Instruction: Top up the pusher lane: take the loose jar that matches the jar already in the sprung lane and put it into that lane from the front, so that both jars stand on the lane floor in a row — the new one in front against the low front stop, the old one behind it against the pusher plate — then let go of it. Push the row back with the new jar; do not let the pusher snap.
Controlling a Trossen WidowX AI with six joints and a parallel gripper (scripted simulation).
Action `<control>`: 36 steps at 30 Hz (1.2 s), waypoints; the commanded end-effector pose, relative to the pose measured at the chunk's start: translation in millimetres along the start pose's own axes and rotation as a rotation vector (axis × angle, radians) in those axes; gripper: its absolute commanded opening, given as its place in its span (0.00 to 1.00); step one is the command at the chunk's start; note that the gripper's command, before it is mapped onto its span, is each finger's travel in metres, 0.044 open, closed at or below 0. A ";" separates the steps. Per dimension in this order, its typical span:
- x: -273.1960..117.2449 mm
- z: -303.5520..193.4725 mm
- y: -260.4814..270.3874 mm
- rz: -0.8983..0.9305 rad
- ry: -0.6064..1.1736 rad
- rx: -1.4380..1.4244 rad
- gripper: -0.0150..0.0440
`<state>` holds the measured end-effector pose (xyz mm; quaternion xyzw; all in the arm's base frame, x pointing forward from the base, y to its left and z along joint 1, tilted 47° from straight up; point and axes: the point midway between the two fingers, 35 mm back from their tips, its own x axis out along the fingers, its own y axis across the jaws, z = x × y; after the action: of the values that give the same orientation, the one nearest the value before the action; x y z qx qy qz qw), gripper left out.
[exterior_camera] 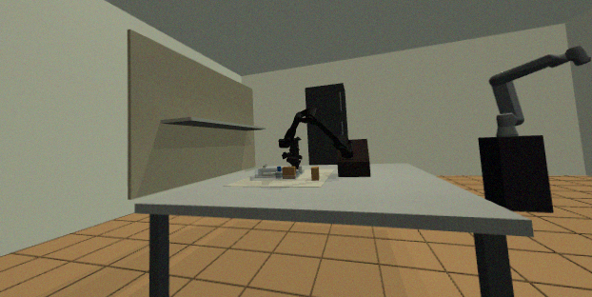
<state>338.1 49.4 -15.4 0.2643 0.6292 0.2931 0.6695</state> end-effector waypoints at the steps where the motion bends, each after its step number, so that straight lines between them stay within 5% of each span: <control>1: 0.0 0.0 0.0 0.001 0.000 -0.004 0.48; 8: 0.0 0.0 0.0 0.001 0.000 -0.004 0.75; 36: -21.5 -34.6 -1.9 -0.001 0.001 -0.003 0.75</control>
<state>316.4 33.5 -3.3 0.2644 0.6292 0.2946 0.6689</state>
